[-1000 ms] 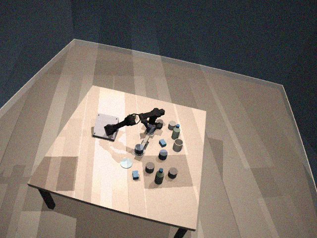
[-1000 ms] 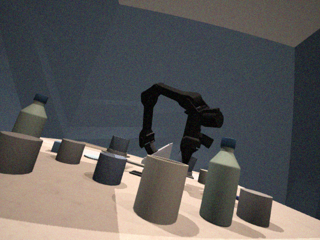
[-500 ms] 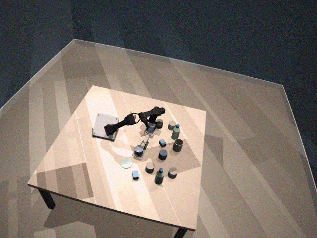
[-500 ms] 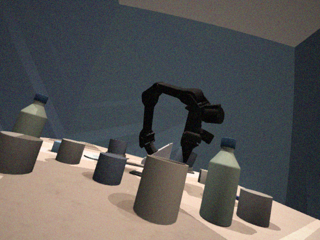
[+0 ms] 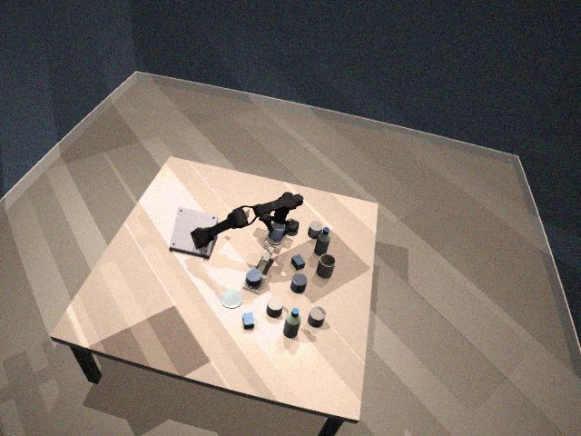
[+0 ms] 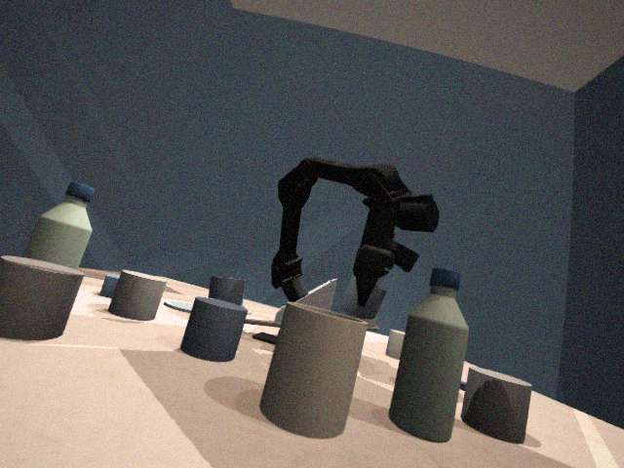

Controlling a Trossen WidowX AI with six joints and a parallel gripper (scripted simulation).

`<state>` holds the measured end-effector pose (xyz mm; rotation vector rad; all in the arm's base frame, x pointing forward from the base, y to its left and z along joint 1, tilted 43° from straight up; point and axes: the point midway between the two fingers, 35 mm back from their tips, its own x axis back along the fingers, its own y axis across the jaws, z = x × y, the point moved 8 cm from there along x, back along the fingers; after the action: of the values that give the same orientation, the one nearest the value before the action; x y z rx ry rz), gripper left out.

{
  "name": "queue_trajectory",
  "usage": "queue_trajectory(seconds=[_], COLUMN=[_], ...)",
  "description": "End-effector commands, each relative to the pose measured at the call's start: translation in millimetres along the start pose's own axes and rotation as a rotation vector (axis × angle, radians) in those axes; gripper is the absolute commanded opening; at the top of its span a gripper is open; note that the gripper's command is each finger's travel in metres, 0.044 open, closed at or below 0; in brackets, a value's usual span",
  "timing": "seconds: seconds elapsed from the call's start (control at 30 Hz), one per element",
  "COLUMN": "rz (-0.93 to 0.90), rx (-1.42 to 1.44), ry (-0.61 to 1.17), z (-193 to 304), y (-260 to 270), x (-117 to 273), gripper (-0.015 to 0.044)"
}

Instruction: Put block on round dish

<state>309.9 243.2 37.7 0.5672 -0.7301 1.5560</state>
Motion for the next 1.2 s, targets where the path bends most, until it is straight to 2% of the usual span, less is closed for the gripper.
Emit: queue_trajectory(seconds=[0.0,1.17], rz=[0.022,0.021], rx=[-0.008,-0.007], ry=[-0.033,-0.032], z=[-6,-2], y=[1,7], x=[15,60], gripper=[0.0000,0.0000])
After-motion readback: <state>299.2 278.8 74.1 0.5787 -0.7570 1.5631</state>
